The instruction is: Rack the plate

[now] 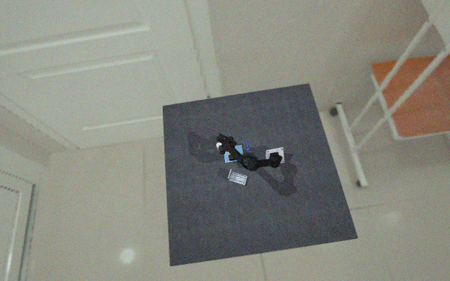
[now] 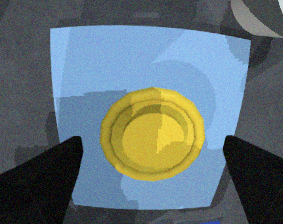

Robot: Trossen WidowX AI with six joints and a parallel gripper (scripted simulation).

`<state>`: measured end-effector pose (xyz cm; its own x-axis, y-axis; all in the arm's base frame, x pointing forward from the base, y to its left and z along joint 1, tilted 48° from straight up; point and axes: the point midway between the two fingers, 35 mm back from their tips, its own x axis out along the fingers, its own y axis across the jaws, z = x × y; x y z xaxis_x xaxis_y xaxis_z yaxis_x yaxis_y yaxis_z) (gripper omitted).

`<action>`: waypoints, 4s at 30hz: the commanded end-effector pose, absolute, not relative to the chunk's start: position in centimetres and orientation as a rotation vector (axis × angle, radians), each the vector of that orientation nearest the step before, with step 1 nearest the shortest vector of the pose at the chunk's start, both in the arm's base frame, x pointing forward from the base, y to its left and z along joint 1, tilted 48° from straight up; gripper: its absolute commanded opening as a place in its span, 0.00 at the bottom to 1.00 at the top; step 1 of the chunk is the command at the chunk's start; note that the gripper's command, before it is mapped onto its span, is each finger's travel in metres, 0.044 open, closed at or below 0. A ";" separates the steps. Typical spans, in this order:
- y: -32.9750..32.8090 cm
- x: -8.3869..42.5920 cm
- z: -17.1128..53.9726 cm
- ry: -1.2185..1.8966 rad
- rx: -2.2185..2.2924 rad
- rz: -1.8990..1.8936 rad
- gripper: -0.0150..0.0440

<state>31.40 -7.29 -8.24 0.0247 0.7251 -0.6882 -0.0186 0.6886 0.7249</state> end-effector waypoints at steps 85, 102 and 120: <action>-11.7 30.7 6.3 1.631 1.075 0.192 0.25; -6.4 28.3 12.2 1.713 1.515 -0.311 0.25; -0.9 24.1 16.4 1.686 1.953 -0.892 0.25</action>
